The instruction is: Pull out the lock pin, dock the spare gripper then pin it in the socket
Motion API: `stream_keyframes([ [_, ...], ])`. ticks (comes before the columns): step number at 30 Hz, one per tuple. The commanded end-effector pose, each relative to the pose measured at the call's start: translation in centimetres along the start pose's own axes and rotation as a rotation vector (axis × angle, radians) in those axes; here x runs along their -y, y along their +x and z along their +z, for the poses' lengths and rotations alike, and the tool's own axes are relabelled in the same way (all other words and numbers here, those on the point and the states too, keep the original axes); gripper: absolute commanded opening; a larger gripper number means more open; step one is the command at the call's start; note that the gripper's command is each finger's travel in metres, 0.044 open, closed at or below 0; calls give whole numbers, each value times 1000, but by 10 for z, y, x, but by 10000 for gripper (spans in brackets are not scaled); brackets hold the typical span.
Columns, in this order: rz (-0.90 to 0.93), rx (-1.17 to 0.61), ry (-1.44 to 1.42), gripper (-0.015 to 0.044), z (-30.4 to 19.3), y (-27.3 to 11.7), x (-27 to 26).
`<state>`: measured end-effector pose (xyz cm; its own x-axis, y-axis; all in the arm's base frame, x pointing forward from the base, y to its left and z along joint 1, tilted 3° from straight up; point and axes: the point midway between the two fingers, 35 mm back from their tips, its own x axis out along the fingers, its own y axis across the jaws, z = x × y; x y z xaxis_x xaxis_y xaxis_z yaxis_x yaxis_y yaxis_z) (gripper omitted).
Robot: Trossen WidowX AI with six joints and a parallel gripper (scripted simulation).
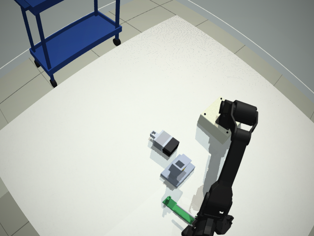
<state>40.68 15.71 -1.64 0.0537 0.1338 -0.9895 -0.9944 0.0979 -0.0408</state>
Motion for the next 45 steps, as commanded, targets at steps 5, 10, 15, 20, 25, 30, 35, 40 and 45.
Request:
stream_keyframes([
  [5, 0, 0, -5, 0, 0, 1, 0],
  [10, 0, 0, 0, 53, 0, 0, 0],
  [15, 0, 0, 0, 184, 0, 0, 0],
  [20, 0, 0, 0, 200, 0, 0, 0],
  [25, 0, 0, 0, 200, 2, -14, 0],
  [30, -2, 1, -1, 200, 4, -27, 1],
  [35, -7, 3, -2, 200, 7, -39, 2],
  [40, -10, 5, -3, 200, 9, -51, 3],
  [45, -13, 6, -4, 200, 11, -63, 4],
])
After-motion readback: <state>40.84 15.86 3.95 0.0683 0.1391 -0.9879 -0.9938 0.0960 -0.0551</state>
